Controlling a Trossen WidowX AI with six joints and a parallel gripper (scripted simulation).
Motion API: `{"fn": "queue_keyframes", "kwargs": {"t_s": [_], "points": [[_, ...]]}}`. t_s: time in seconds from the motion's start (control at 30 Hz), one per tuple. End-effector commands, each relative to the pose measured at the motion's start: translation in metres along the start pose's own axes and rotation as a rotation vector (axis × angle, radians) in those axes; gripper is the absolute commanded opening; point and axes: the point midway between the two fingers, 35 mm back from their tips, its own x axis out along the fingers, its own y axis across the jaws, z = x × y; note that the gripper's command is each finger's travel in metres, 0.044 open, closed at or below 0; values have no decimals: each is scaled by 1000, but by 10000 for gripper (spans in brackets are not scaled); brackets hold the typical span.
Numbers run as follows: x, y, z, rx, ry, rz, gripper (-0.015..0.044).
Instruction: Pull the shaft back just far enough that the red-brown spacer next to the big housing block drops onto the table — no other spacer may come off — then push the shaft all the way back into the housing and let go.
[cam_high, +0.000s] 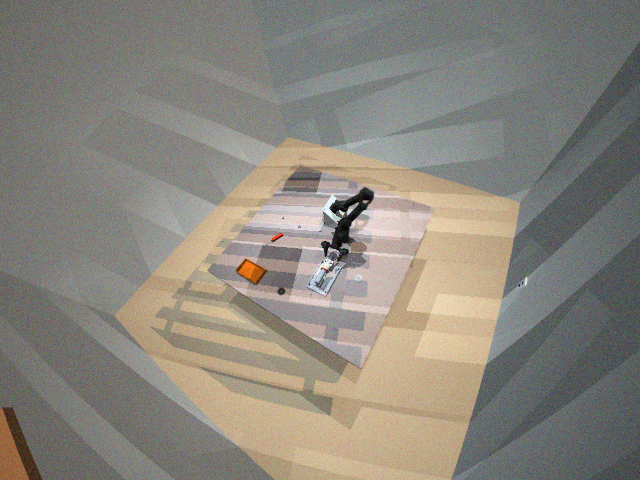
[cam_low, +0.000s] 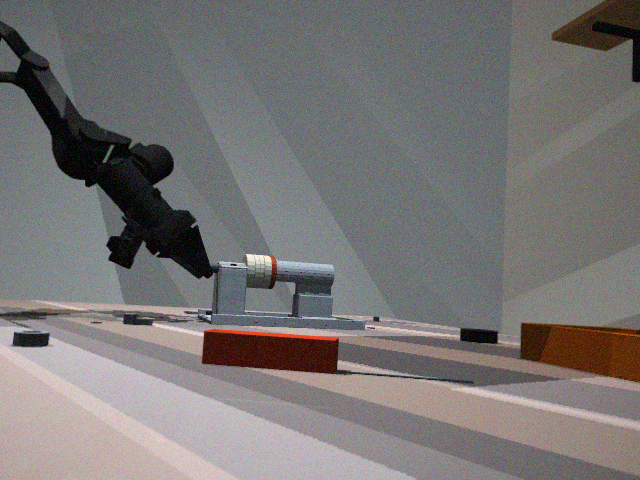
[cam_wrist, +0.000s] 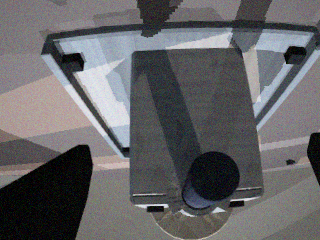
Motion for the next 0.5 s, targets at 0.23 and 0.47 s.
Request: {"fn": "queue_keyframes", "kwargs": {"t_s": [0.23,0.47], "points": [[15,1,-1,4,2,3,440],[12,1,1,1,-4,3,309]]}}
